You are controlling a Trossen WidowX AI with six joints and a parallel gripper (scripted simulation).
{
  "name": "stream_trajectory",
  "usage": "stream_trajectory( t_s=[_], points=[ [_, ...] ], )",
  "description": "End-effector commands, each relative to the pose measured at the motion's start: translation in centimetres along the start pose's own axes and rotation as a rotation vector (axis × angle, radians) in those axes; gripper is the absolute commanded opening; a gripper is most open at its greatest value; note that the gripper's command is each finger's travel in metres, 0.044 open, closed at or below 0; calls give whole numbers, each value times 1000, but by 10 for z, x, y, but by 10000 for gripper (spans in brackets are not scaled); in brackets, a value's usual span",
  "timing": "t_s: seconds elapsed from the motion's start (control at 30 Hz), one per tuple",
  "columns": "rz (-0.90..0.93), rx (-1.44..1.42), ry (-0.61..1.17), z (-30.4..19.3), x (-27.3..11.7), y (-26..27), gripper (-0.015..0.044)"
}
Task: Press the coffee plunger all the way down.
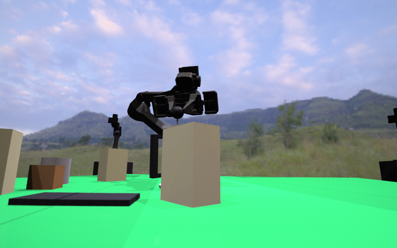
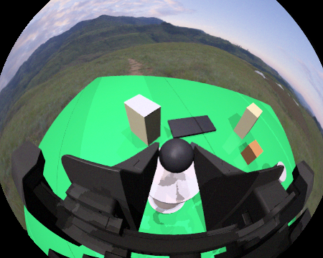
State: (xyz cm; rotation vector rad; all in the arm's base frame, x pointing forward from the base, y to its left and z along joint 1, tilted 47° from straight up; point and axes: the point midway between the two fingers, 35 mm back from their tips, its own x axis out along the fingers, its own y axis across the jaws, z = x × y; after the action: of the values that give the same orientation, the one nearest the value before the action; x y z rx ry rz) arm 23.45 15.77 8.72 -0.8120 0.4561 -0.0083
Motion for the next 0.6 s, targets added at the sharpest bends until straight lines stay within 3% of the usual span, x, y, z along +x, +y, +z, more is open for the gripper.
stream_trajectory(
  t_s=[0.0,0.57],
  points=[
    [-5,-23,18,-6,3,0,126],
    [-5,-23,18,-5,4,1,126]
  ],
)
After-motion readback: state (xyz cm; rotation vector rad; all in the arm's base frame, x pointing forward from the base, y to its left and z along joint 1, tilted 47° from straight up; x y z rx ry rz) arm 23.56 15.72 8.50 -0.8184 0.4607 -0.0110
